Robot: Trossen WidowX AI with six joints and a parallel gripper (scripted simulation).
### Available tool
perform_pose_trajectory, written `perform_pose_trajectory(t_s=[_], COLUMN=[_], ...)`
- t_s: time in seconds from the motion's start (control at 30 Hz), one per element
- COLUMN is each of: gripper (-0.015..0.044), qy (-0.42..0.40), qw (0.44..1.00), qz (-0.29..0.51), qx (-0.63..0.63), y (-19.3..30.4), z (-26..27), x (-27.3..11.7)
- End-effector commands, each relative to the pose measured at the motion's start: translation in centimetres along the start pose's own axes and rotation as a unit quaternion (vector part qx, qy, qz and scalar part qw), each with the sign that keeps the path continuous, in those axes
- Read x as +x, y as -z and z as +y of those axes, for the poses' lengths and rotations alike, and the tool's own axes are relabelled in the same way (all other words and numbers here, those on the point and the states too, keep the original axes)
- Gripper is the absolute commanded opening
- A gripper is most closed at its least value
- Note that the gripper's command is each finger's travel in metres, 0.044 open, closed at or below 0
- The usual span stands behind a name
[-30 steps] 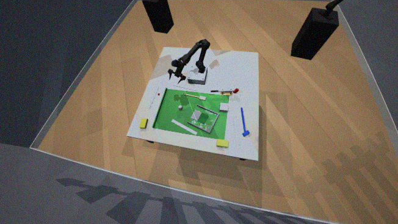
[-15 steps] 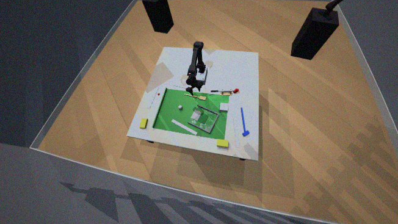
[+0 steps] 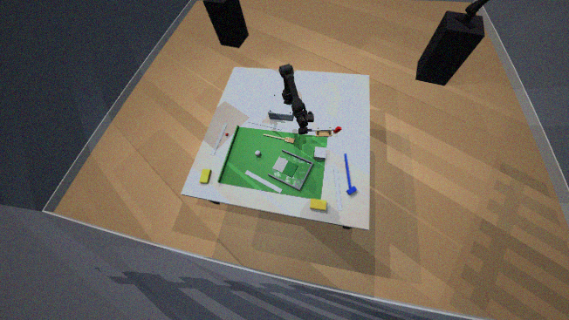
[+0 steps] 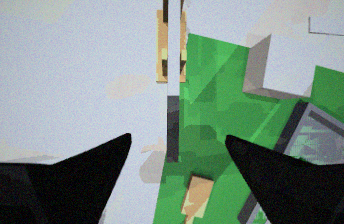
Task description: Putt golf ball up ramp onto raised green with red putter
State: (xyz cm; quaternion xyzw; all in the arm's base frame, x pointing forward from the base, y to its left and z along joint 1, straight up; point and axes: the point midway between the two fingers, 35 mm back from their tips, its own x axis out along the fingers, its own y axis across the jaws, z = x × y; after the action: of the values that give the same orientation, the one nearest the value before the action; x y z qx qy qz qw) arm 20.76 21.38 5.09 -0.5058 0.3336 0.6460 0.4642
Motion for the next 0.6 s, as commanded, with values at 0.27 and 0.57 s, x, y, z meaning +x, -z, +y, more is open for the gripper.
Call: perform_pose_trajectory(t_s=[0.27, 0.57], gripper=[0.0440, 0.0440], qy=[-0.008, -0.008], qw=[1.000, 1.000], qz=[0.001, 0.001], qx=[-0.008, -0.008], y=[0.4, 1.0], z=[0.4, 0.5], x=[2.4, 4.6])
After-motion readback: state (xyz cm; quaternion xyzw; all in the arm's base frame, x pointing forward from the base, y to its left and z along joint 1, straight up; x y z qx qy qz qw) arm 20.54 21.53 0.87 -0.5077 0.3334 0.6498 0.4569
